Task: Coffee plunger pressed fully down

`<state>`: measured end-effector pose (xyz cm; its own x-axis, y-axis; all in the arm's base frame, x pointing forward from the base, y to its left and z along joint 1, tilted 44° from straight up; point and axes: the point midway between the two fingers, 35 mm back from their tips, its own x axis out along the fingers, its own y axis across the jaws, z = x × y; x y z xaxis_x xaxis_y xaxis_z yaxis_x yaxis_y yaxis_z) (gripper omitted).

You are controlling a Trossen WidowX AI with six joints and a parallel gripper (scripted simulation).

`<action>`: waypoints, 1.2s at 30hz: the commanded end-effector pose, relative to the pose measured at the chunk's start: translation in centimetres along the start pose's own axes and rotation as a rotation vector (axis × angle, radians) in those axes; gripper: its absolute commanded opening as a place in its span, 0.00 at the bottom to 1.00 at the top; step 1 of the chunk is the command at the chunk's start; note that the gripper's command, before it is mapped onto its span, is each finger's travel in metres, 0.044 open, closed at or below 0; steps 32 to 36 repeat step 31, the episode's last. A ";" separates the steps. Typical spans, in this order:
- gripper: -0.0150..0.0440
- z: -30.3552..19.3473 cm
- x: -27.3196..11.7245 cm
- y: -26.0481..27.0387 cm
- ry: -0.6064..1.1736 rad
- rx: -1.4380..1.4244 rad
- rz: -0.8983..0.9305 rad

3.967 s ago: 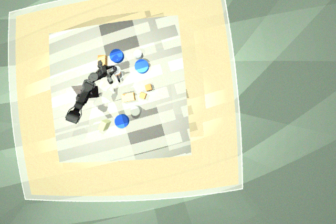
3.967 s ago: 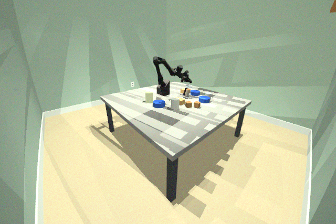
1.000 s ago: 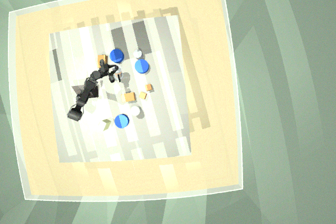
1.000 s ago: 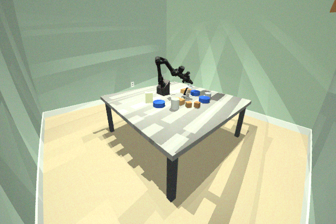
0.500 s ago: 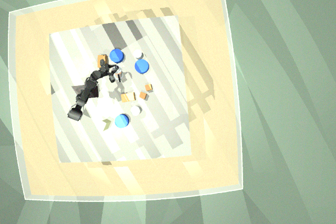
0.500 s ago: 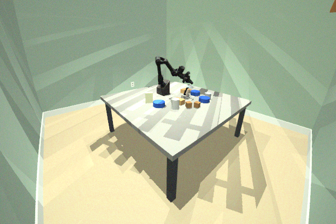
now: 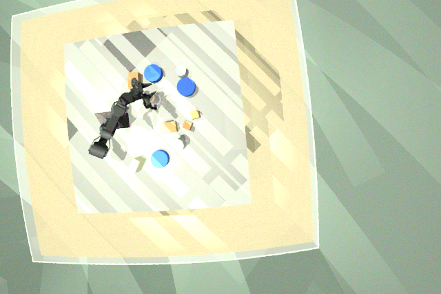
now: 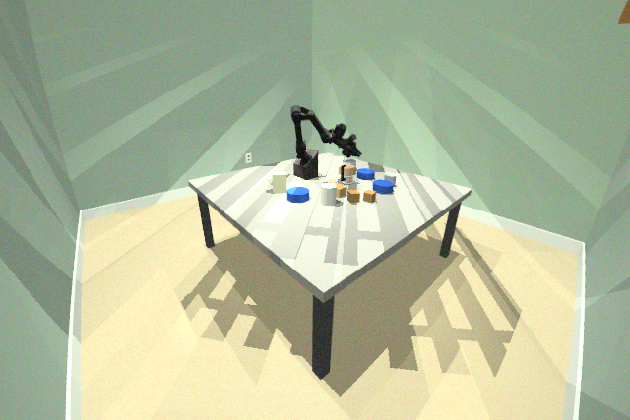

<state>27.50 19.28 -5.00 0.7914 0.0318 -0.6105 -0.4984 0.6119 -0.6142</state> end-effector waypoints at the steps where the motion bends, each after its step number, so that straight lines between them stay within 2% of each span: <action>1: 0.83 0.0 0.0 0.0 0.001 0.000 0.001; 5: 1.00 0.0 0.0 0.0 0.001 0.000 0.001; 15: 1.00 1.9 -1.0 0.2 -0.036 0.035 0.022; 26: 1.00 3.5 -9.4 -0.6 0.020 -0.009 0.003; 36: 1.00 3.4 -9.5 -0.7 0.021 -0.010 0.002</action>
